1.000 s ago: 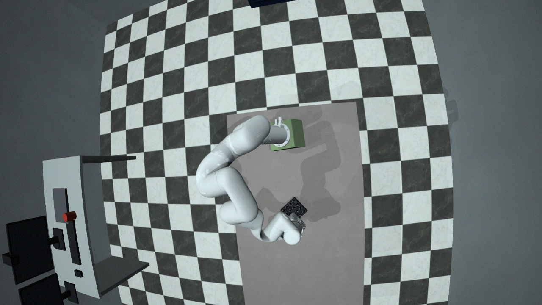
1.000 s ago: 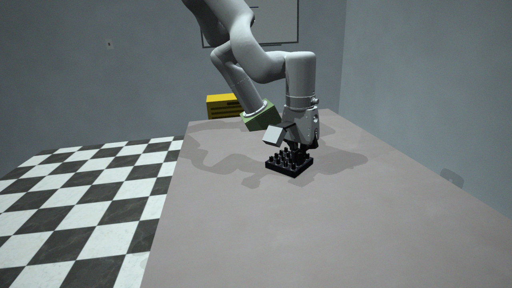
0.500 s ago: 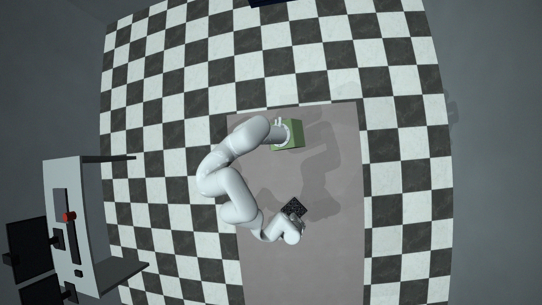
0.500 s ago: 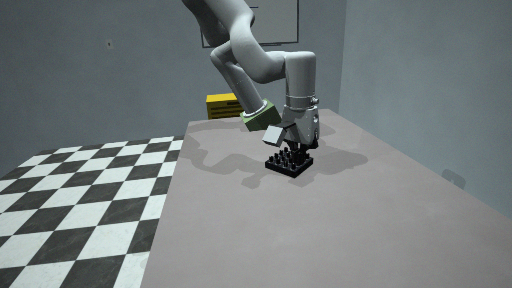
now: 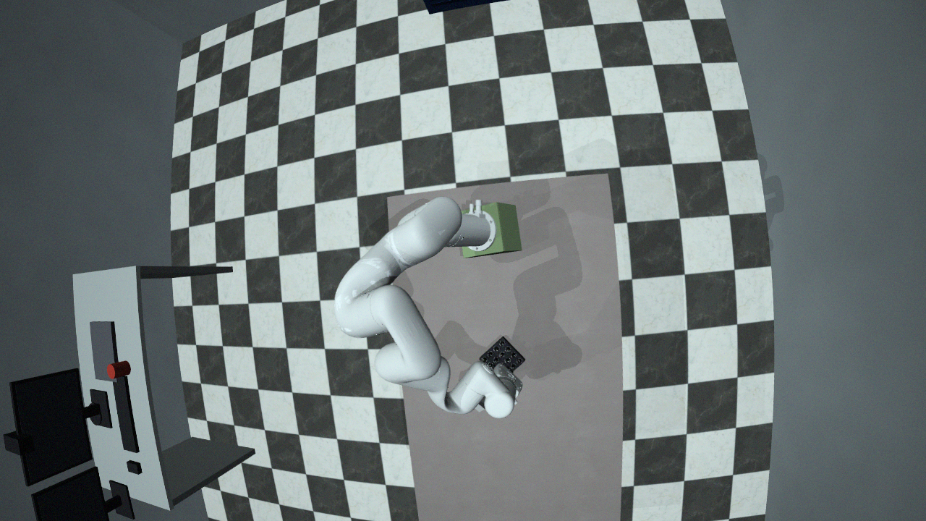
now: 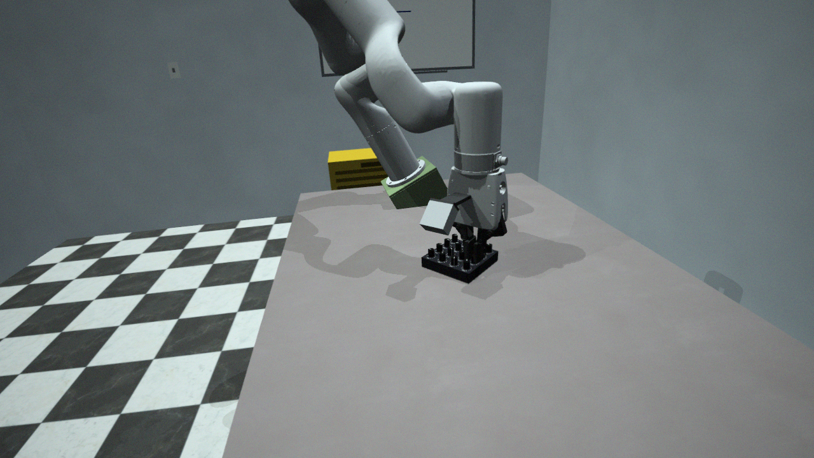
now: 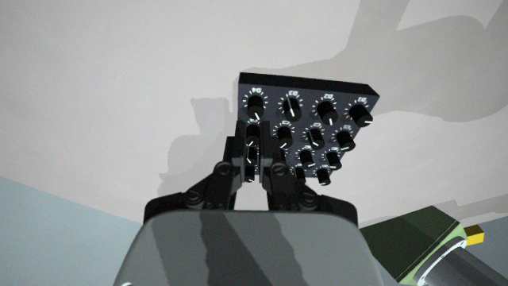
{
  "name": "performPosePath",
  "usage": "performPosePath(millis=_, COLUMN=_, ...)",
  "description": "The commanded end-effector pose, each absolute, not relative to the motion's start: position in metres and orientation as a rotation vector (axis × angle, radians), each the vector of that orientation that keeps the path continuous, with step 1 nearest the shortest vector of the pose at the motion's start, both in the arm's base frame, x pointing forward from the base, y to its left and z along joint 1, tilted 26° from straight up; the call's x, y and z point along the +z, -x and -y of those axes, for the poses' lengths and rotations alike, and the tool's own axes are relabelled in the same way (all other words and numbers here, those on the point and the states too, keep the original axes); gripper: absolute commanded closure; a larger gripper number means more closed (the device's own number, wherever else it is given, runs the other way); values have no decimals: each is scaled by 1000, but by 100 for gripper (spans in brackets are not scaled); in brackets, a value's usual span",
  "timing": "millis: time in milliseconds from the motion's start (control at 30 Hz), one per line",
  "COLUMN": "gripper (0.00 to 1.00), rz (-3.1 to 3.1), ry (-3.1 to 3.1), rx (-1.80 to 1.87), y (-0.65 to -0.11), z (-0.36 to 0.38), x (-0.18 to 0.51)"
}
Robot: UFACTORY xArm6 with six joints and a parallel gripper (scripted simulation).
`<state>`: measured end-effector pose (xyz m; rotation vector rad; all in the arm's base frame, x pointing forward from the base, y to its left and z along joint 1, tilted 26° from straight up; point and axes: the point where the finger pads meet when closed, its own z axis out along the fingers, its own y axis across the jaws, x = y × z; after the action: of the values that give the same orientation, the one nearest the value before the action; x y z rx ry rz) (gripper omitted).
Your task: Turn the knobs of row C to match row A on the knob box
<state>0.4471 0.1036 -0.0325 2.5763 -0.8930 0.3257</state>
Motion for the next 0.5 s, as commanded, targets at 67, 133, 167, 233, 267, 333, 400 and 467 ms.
performPosePath(millis=67, gripper=92, rz=797, ry=-2604, rx=308, y=-448, z=-105, x=-31)
performPosePath(millis=133, gripper=92, rz=758, ry=-2613, rx=300, y=-448, z=-105, x=-31)
performPosePath(millis=167, gripper=92, rz=758, ry=-2613, rx=300, y=-448, z=-105, x=-31)
performPosePath(millis=233, gripper=92, rz=737, ry=-2618, rx=295, y=-448, z=-105, x=-31)
performPosePath(millis=267, gripper=92, rz=716, ry=-2623, rx=291, y=-448, z=-105, x=-31)
performPosePath(millis=333, gripper=92, rz=669, ry=-2632, rx=280, y=-448, z=-105, x=-31)
performPosePath(millis=400, gripper=92, rz=618, ry=-2642, rx=269, y=-448, z=-105, x=-31)
performPosePath(millis=467, gripper=92, rz=564, ry=-2651, rx=257, y=-448, z=-105, x=-31)
